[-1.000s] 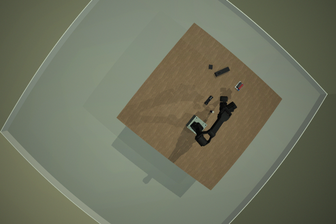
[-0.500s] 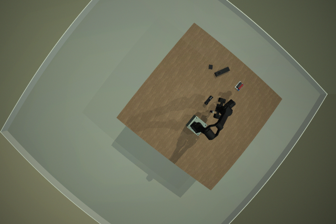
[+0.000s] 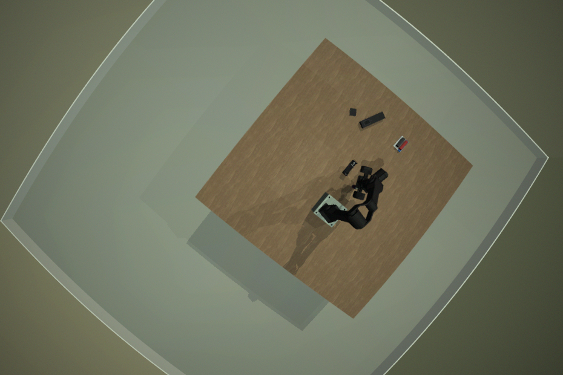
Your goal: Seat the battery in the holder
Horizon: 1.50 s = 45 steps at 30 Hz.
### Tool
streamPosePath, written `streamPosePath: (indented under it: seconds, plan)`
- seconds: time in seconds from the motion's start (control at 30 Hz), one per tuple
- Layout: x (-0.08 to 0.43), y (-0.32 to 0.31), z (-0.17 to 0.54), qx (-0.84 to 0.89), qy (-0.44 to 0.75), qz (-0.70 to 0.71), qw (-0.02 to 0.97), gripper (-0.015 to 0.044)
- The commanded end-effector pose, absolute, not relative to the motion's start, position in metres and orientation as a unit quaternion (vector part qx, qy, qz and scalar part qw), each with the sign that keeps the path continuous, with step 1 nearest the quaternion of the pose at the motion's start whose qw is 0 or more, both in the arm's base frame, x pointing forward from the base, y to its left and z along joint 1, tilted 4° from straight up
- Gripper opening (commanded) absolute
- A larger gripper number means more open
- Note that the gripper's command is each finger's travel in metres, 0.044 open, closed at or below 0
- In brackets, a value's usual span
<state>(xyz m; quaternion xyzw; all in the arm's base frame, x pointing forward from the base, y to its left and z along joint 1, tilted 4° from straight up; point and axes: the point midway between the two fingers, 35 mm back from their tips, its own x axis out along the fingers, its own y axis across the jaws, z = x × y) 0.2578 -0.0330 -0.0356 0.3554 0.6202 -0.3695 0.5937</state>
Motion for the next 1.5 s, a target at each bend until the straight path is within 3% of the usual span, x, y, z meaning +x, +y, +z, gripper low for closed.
streamPosePath:
  seconds: [0.0, 1.13, 1.47]
  plan:
    - [0.251, -0.037, -0.036, 0.354, 0.621, -0.371, 0.594, 0.0000]
    - [0.209, -0.059, -0.033, 0.354, 0.621, -0.372, 0.592, 0.0000]
    - [0.209, -0.061, 0.044, 0.352, 0.621, -0.372, 0.593, 0.0000]
